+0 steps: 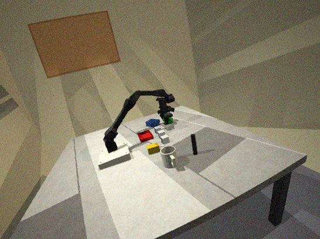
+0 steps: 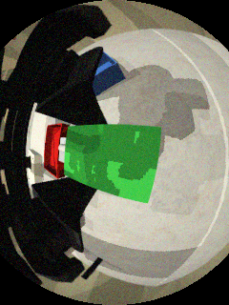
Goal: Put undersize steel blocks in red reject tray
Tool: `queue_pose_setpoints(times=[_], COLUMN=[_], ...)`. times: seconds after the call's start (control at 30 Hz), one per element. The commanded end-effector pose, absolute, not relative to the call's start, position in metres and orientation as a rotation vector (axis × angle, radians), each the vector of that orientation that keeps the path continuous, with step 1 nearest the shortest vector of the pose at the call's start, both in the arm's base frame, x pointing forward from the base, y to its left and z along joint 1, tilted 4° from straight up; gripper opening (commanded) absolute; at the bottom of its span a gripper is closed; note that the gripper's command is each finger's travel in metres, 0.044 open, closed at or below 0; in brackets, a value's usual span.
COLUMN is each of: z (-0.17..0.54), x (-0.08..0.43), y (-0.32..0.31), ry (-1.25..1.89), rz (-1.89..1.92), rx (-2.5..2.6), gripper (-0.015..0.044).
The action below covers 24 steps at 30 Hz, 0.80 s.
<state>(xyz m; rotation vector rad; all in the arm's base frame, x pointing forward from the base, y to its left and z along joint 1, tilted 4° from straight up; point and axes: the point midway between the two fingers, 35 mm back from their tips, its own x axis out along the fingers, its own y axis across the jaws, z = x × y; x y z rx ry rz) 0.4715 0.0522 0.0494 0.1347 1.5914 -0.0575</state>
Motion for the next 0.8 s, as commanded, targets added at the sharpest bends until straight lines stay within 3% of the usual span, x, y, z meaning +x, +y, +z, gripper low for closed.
queue_pose_setpoints(times=[0.0,0.77], z=[0.045,0.015], x=[0.474,0.48], y=[0.051,0.046], ry=[1.576,1.571], rz=[-0.061,-0.062], rx=[0.137,0.137], gripper=[0.0,0.0])
